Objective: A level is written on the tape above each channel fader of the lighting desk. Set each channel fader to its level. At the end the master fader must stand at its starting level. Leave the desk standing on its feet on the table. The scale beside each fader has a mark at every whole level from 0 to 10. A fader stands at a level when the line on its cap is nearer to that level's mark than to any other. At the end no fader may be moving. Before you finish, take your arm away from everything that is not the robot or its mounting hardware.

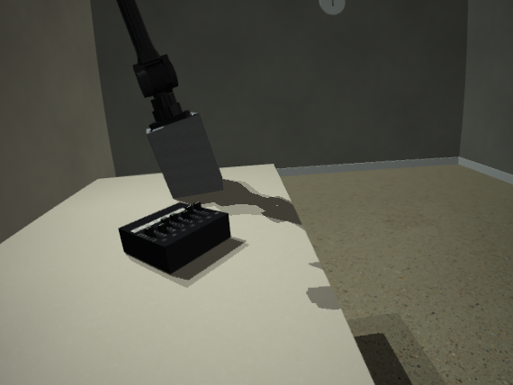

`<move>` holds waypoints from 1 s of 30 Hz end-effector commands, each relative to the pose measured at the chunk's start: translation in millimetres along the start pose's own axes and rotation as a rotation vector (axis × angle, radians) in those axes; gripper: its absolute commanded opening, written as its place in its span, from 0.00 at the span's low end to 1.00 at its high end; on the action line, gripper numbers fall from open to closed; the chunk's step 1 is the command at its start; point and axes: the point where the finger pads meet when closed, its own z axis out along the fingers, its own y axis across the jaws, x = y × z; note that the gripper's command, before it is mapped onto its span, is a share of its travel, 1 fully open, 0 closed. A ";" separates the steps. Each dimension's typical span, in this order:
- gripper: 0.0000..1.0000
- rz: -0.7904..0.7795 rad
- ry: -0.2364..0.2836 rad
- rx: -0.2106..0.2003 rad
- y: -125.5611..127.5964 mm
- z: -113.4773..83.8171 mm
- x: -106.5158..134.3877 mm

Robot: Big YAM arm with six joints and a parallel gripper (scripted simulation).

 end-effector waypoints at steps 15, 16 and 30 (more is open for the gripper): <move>1.00 -0.602 0.013 0.000 22.8 69.3 15.5; 1.00 -0.649 0.014 0.000 24.3 76.7 17.3; 1.00 -1.285 0.017 -0.003 29.8 180.4 38.9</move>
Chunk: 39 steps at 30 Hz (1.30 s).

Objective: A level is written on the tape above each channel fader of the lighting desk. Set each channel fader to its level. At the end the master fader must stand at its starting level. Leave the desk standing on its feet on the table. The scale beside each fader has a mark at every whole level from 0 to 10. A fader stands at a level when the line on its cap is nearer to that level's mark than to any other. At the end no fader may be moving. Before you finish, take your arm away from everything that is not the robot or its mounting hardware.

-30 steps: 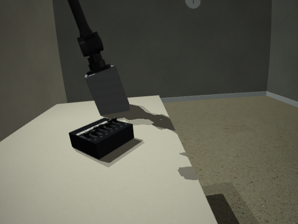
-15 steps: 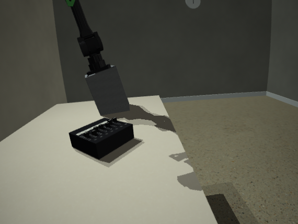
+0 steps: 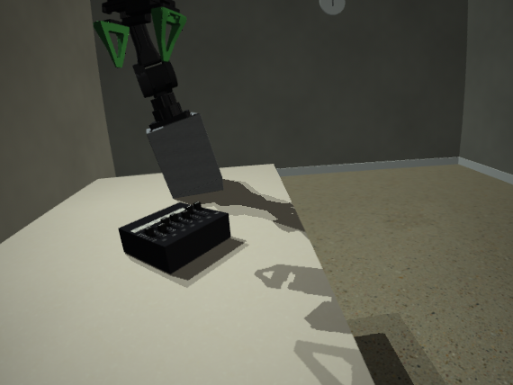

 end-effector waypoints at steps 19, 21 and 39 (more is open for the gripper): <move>1.00 -1.110 -0.006 -0.014 7.3 137.0 27.9; 1.00 -1.204 -0.004 -0.016 6.7 143.2 30.6; 1.00 -1.948 -0.073 -0.064 5.0 142.5 29.8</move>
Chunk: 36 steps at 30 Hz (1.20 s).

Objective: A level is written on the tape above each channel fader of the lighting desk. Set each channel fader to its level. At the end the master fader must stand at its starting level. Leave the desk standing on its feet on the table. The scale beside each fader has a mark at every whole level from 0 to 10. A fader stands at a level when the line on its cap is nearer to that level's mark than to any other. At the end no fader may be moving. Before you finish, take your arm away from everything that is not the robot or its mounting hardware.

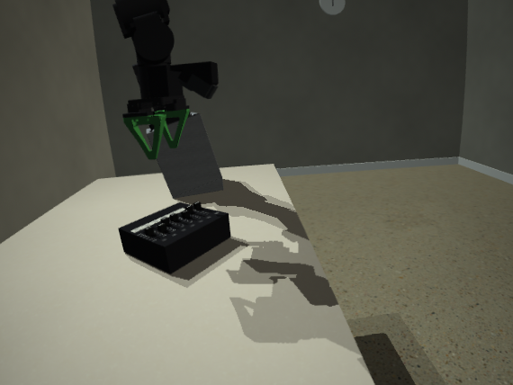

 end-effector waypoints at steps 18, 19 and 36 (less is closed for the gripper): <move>1.00 0.420 -0.046 0.037 -80.7 80.2 -14.7; 1.00 0.420 -0.046 0.037 -80.7 80.2 -14.7; 0.00 0.515 -0.050 0.040 -79.0 76.0 -21.3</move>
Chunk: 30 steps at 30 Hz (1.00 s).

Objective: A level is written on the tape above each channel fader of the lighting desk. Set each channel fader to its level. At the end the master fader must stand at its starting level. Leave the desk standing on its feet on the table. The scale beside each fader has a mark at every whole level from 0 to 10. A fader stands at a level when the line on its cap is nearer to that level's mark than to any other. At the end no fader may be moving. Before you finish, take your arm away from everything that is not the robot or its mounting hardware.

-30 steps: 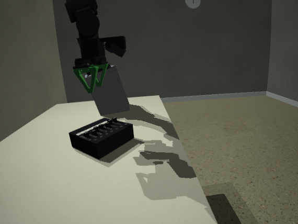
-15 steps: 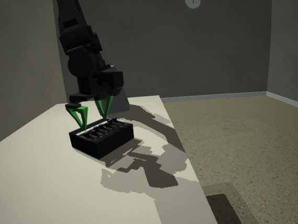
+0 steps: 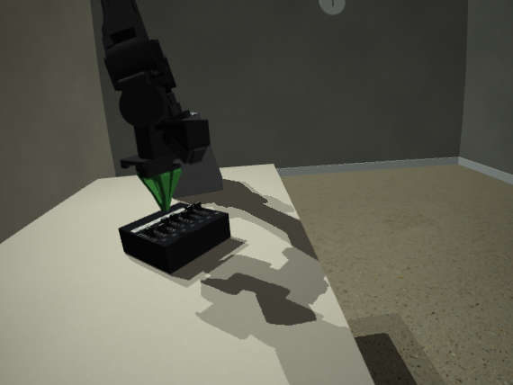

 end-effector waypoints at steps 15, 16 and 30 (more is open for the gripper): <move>0.00 0.023 -0.034 0.034 -16.8 -12.9 -19.4; 0.00 0.023 -0.034 0.034 -16.8 -12.9 -19.4; 0.00 0.023 -0.031 0.031 -15.9 -6.9 -19.2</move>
